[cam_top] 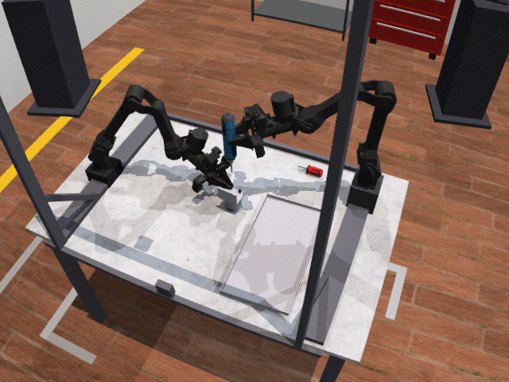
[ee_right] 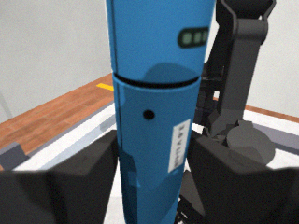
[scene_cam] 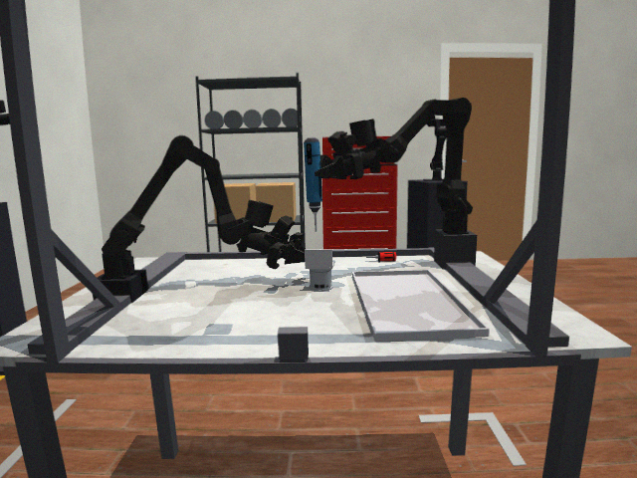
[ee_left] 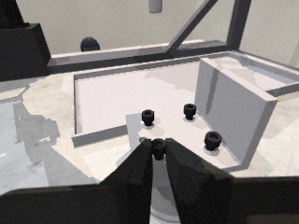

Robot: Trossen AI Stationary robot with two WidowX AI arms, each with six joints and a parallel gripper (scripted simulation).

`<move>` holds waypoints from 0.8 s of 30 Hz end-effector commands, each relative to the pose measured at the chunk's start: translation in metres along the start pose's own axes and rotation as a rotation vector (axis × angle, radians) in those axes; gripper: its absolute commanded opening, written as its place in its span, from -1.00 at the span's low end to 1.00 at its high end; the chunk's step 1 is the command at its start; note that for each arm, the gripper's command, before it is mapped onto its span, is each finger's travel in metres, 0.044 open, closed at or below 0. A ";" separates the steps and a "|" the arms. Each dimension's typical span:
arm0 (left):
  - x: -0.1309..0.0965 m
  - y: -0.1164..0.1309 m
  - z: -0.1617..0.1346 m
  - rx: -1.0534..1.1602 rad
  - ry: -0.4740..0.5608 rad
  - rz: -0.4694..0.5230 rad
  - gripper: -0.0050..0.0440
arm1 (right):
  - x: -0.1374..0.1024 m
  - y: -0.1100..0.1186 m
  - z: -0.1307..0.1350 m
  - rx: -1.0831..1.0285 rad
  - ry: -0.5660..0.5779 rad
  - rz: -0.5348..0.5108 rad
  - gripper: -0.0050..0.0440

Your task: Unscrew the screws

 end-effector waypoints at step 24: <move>-0.022 -0.014 -0.001 0.026 0.001 -0.029 -0.27 | -0.003 -0.025 -0.004 -0.017 0.011 -0.067 -0.14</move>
Point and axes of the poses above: on each arm, the point midway between the two fingers, 35 mm back from their tips, its own x axis out along the fingers, its own z axis across the jaws, y = z × x, the point moved 6 cm from there along -x, back along the fingers, and after that the axes turned 8 degrees about -x, right-handed, at the moved point
